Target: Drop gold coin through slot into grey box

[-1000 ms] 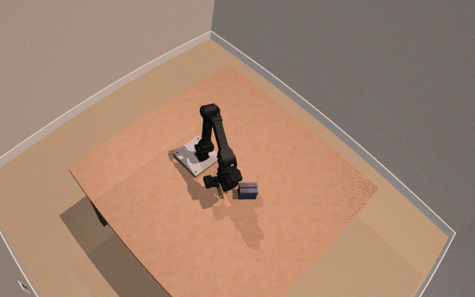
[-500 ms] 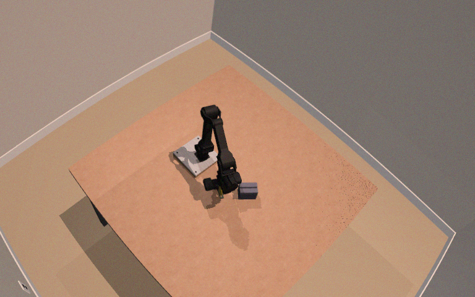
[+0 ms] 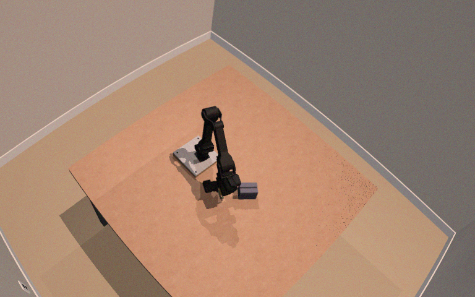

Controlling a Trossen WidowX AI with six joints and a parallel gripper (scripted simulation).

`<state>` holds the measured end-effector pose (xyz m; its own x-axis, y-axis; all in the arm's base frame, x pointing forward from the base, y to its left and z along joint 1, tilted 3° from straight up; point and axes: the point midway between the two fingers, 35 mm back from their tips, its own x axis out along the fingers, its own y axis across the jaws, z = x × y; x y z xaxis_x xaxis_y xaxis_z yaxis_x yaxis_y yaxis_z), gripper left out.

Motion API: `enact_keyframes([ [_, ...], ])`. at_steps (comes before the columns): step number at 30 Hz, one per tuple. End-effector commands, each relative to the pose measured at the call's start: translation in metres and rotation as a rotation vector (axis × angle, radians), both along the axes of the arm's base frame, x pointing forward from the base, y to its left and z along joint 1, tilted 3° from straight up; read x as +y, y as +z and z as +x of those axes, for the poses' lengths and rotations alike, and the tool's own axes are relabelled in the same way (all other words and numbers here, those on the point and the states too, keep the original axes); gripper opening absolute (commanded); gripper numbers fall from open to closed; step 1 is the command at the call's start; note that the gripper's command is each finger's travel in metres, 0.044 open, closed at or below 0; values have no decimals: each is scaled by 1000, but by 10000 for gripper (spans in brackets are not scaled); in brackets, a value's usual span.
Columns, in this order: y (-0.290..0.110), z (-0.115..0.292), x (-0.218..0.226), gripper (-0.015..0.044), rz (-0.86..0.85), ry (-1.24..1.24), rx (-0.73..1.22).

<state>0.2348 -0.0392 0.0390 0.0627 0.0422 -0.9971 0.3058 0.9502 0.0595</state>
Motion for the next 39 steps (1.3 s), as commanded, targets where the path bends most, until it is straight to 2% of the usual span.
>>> enact_keyframes([
  [1, -6, -1, 0, 161, -2, -3, 8],
  [2, -6, -1, 0, 161, -2, -3, 8],
  [8, -6, -1, 0, 3, -2, -3, 8],
  [18, -5, -1, 0, 0, -2, -3, 8],
  [39, 47, 1, -3, 0, -2, -3, 8],
])
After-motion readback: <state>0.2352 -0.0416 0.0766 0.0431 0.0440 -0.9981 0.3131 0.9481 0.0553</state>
